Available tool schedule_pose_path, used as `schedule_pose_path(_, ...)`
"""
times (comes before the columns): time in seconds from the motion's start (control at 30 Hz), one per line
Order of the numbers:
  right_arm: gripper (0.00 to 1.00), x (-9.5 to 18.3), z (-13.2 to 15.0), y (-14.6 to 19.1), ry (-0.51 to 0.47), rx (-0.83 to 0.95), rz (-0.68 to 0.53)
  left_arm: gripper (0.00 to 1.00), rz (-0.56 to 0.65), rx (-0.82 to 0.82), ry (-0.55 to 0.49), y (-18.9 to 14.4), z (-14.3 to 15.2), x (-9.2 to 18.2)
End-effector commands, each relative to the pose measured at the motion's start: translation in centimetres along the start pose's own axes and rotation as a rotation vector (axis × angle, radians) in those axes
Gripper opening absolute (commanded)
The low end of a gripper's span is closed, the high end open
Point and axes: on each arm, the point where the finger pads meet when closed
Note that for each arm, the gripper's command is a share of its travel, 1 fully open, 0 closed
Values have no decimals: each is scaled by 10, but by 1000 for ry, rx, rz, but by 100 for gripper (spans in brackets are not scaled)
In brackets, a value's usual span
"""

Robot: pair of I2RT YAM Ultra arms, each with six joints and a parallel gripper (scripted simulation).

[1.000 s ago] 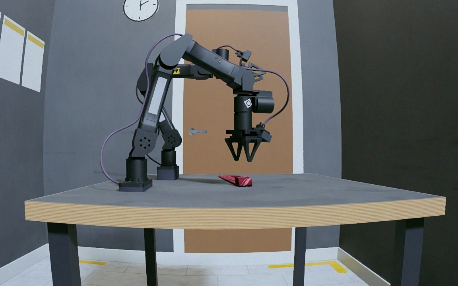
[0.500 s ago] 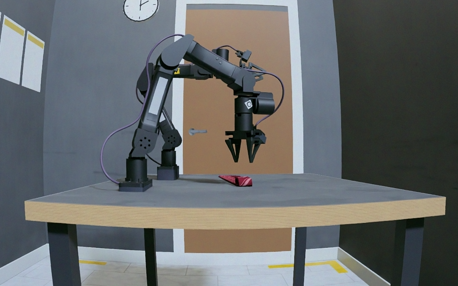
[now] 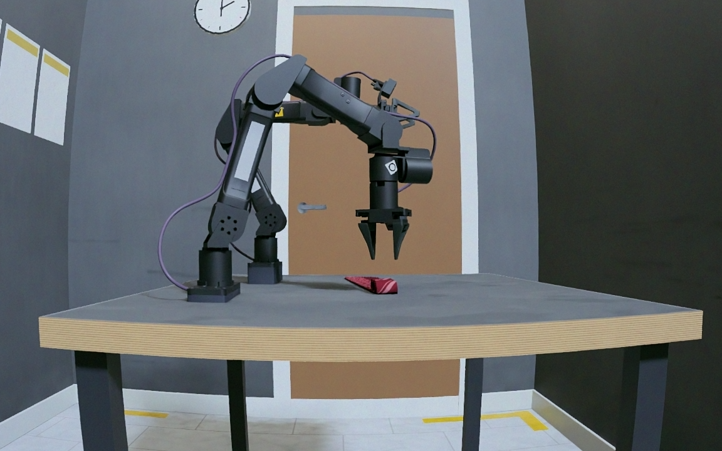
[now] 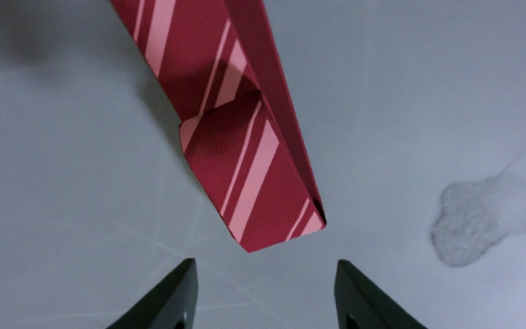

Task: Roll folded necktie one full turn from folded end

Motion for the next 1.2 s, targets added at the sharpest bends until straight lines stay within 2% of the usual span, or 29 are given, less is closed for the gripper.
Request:
schedule_pose_path(0.0,47,-5,-3,0,-3,123,10,100,6,12,-49,1,-21,2)
schedule_pose_path(0.27,42,-8,-3,0,2,262,17,100,6,12,-49,1,-21,2)
schedule_pose_path(0.6,39,-10,-2,-1,6,351,22,100,6,12,-49,1,-21,2)
schedule_pose_path(1.17,38,-10,-2,-1,7,378,23,100,6,12,-49,1,-21,2)
Point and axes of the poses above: on each arm, the point where the finger pads meet when closed, its own x axis back along the fingers, its own y axis across the jaws, z = x × y, and after that the axes turned 6 degrees about -x, right-handed
